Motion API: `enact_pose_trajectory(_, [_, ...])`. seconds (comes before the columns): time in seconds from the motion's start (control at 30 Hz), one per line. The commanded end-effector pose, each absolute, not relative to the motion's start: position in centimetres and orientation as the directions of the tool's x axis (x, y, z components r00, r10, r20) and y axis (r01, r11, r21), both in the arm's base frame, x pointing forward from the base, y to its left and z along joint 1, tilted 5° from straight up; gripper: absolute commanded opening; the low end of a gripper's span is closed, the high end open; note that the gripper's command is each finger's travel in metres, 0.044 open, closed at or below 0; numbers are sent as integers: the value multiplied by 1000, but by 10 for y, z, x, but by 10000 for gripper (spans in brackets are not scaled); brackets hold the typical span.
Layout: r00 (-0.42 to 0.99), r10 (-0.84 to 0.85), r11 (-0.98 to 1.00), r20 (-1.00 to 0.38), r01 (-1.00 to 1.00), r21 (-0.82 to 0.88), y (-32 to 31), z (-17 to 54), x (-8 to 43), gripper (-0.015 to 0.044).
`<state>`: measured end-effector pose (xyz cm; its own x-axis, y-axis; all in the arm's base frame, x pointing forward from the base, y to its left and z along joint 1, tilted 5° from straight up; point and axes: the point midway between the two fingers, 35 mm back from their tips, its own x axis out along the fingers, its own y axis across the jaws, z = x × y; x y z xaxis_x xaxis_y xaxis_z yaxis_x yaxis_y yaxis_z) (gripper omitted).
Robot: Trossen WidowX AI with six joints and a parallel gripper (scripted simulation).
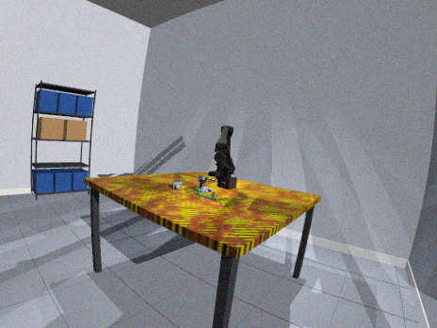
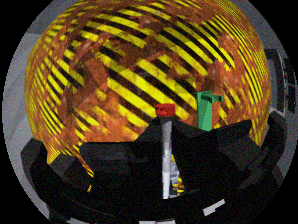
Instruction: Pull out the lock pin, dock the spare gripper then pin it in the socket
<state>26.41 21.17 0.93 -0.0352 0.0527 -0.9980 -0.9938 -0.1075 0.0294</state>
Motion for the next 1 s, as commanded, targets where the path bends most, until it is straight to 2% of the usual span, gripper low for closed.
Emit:
enact_pose_trajectory(0.0, [-32, 55, -107, -998, -994, 26, 213, 19, 265, 0])
enact_pose_trajectory(0.57, [-50, 41, -111, -998, -993, 46, 212, 26, 262, 0])
enact_pose_trajectory(0.97, [-51, 41, -136, -998, -990, 45, 234, 31, 290, 0])
